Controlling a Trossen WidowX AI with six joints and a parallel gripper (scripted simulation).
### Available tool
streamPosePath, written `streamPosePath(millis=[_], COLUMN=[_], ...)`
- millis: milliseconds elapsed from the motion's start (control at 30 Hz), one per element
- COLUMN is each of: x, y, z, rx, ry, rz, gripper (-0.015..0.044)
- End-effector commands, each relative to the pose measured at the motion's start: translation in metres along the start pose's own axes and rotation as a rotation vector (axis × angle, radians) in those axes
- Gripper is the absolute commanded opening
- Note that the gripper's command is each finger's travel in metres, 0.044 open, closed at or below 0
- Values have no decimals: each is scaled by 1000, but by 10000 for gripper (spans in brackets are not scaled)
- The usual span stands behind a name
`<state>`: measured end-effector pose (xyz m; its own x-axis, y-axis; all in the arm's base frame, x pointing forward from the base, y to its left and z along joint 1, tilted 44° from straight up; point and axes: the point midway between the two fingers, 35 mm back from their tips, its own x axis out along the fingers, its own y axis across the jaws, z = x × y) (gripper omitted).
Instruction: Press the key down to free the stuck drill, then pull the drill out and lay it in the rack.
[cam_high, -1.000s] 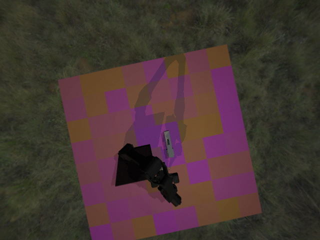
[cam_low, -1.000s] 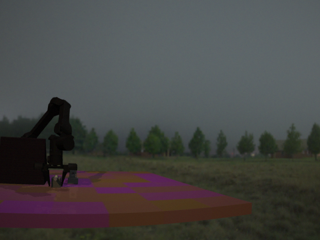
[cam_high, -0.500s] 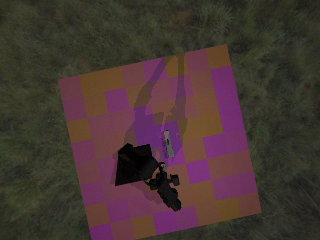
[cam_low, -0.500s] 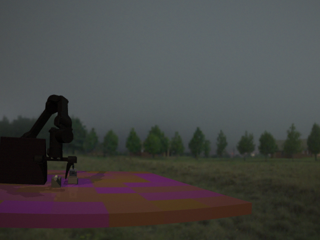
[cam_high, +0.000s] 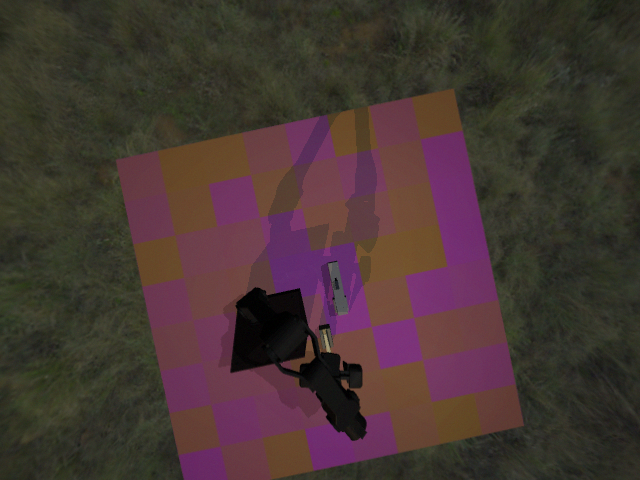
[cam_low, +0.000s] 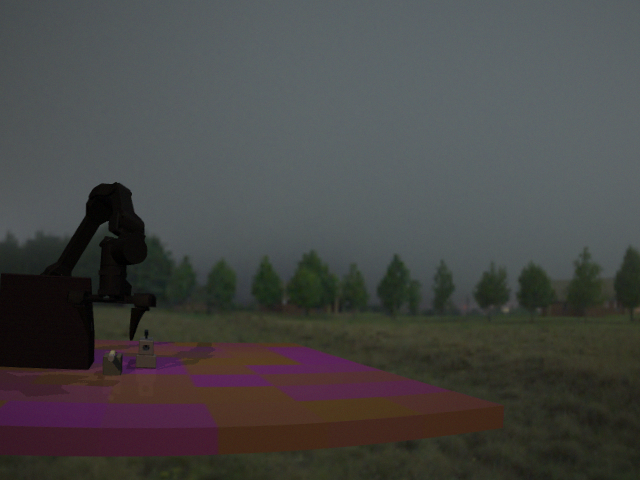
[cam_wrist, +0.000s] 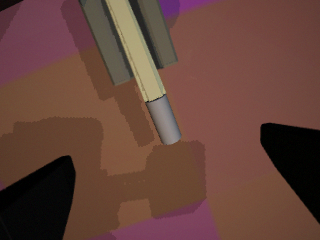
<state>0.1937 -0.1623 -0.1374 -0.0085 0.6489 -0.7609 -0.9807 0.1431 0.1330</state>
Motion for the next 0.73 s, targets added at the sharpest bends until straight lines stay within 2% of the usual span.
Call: streamPosePath(millis=[0,233,433,700], x=[1,-3,-9,-17], y=[4,7,10,13], z=[-14,-43,-68,-89], rx=[319,993,1570,2032], ry=[65,198,275,297], rz=[-2,-92,-251,-445], gripper=[440,440,440,440])
